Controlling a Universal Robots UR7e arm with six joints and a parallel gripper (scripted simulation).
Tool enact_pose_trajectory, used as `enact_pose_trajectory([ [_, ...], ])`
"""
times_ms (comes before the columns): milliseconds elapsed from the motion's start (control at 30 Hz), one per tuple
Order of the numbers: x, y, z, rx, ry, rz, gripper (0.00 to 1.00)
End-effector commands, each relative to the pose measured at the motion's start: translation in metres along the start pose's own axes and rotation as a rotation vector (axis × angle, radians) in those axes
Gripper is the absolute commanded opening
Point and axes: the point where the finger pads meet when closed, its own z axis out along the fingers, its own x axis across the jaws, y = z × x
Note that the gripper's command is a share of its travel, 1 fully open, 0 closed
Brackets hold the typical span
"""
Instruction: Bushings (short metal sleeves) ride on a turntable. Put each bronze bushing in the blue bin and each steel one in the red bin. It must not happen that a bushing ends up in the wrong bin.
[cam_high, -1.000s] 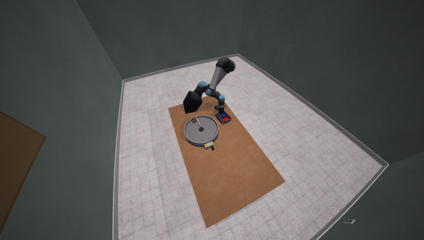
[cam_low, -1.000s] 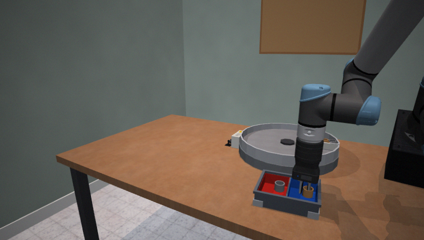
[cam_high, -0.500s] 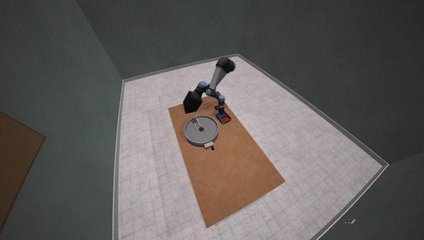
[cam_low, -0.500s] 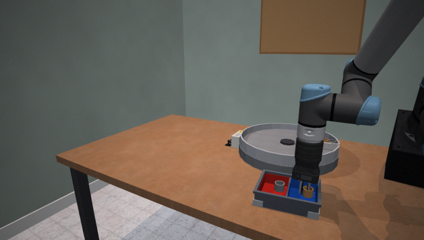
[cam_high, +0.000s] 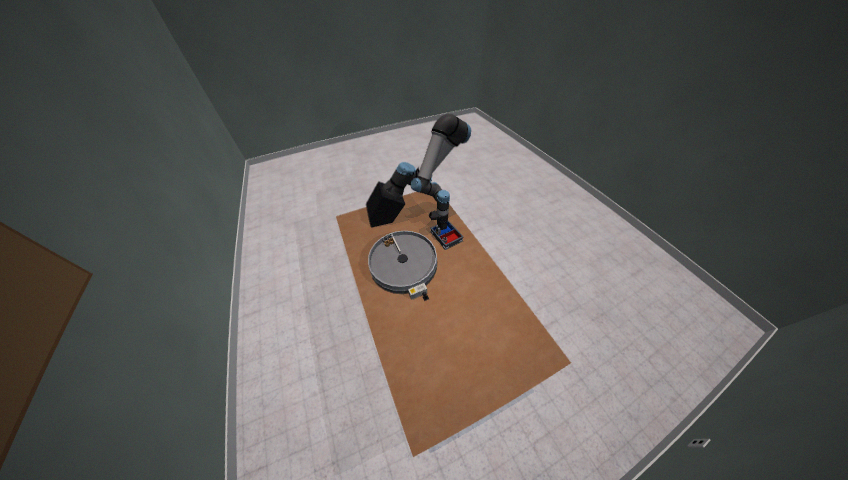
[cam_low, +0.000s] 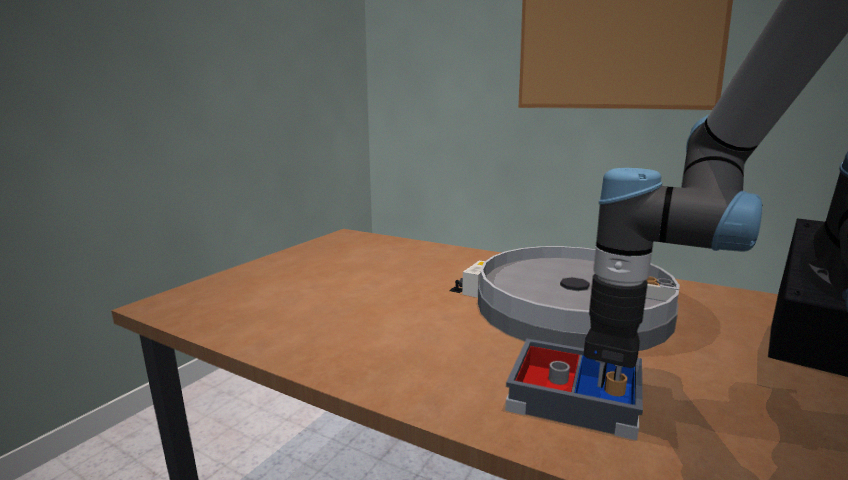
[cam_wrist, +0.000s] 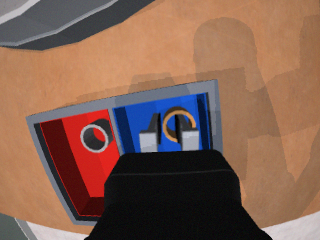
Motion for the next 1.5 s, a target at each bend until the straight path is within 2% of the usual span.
enact_pose_trajectory([
  [0, -0.0003, 0.0001, -0.0002, 0.0, -0.001, 0.0, 0.42],
  [767, -0.0003, 0.0001, -0.0002, 0.0, -0.001, 0.0, 0.42],
  [1467, -0.0013, 0.0, -0.0078, 0.0, -0.001, 0.0, 0.42],
])
